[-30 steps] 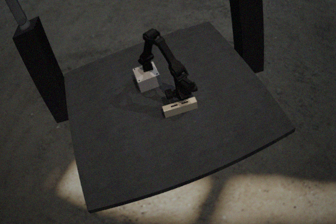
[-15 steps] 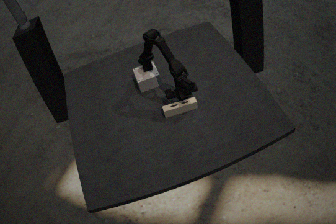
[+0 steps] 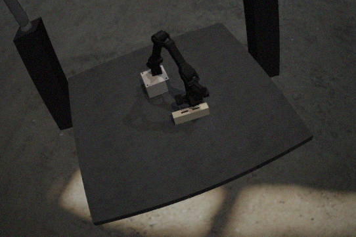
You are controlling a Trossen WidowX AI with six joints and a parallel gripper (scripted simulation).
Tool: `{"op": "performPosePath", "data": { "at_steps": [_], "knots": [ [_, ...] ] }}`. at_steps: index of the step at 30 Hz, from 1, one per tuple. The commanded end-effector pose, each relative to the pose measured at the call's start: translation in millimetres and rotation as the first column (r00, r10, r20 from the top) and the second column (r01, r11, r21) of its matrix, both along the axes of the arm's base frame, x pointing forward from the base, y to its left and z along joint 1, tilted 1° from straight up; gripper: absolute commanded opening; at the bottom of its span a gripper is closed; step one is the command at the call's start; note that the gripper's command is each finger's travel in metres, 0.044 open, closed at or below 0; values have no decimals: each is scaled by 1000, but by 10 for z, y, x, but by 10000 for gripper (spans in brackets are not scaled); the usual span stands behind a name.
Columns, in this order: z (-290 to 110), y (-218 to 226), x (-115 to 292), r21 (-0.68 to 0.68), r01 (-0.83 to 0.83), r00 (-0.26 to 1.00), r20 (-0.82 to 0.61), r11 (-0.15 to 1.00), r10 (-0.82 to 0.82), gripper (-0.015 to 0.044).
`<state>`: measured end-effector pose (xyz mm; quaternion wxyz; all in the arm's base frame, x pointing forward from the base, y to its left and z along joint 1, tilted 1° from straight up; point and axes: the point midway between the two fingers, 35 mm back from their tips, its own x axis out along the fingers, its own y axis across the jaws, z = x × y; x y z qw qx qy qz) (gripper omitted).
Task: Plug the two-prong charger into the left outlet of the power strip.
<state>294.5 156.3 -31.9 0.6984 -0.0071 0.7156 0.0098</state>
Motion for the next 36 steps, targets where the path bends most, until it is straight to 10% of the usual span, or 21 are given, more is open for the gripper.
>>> {"op": "performPosePath", "data": {
  "at_steps": [1, 36],
  "knots": [
    [3, 5, 4, 3, -5, 1000, -1, 1000, 5, 0],
    [10, 11, 93, 3, -5, 1000, 0, 1000, 5, 0]
  ]
}}
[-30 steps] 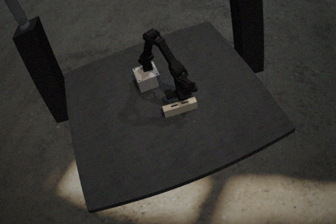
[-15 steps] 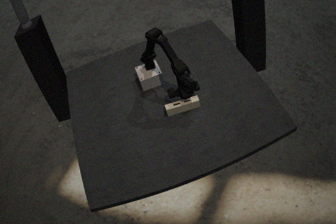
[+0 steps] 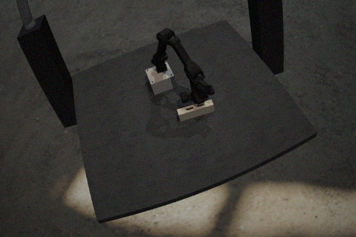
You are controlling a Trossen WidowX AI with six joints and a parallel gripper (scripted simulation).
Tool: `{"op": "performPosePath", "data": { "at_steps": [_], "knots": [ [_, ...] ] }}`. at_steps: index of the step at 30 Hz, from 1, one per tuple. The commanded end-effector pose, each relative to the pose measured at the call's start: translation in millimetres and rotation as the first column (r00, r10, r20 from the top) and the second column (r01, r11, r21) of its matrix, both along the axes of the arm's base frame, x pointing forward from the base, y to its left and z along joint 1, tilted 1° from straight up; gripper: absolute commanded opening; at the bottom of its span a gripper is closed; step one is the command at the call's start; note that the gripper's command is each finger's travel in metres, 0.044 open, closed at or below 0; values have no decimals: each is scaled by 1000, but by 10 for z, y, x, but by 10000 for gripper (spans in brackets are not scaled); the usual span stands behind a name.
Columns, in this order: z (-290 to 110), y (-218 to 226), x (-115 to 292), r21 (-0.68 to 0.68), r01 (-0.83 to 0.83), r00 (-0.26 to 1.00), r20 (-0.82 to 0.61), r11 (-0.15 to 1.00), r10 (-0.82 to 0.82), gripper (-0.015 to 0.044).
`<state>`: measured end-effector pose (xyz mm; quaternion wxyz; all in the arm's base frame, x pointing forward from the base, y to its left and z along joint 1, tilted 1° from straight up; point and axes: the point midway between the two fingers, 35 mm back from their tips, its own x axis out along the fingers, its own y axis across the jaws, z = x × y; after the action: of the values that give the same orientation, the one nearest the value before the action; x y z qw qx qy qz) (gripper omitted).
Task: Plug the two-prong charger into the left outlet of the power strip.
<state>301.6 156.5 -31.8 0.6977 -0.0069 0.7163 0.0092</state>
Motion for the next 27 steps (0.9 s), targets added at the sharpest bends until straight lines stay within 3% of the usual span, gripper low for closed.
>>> {"op": "performPosePath", "data": {
  "at_steps": [1, 27],
  "knots": [
    [8, 9, 25, 4, -6, 1000, 2, 1000, 6, 0],
    [15, 12, 106, 4, -6, 1000, 2, 1000, 6, 0]
  ]
}}
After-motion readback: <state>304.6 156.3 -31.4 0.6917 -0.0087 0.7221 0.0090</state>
